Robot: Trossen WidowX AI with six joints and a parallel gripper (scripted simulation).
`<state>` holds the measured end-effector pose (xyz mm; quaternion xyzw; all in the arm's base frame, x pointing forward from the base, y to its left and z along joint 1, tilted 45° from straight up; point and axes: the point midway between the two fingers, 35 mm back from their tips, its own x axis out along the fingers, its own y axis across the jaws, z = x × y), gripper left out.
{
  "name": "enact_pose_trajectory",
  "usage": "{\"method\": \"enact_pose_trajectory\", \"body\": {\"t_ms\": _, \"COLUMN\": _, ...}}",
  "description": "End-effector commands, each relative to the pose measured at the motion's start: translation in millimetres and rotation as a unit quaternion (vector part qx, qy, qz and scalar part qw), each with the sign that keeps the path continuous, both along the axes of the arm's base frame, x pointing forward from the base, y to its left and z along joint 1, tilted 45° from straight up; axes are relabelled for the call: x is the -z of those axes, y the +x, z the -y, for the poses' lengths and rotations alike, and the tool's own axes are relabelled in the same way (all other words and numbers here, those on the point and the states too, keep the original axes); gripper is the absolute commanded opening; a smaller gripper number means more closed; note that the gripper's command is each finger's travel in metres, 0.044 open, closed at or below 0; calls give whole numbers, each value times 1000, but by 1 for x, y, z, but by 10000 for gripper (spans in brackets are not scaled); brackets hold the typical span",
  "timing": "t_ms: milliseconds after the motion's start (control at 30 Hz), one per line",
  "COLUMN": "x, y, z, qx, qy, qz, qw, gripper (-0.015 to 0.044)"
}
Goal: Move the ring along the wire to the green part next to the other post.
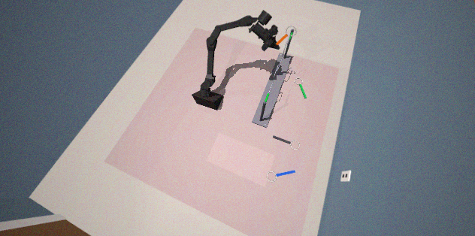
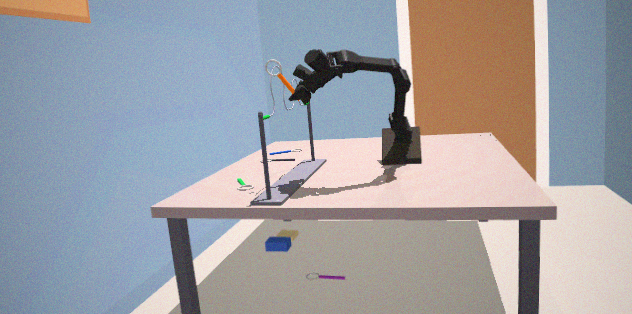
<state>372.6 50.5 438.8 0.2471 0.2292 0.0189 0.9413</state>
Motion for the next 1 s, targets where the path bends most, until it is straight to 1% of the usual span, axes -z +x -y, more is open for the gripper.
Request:
{"method": "enact_pose_trajectory", "body": {"t_ms": 0, "x": -2, "y": -1, "z": -1, "qx": 0, "qy": 35, "qz": 7, "qw": 999, "gripper": -150}}
{"method": "enact_pose_trajectory", "body": {"t_ms": 467, "x": -6, "y": 1, "z": -7, "qx": -1, "qy": 133, "qz": 23, "qw": 991, "gripper": -150}}
{"method": "enact_pose_trajectory", "body": {"t_ms": 967, "x": -11, "y": 2, "z": -13, "qx": -2, "qy": 237, "qz": 40, "qw": 971, "gripper": -150}}
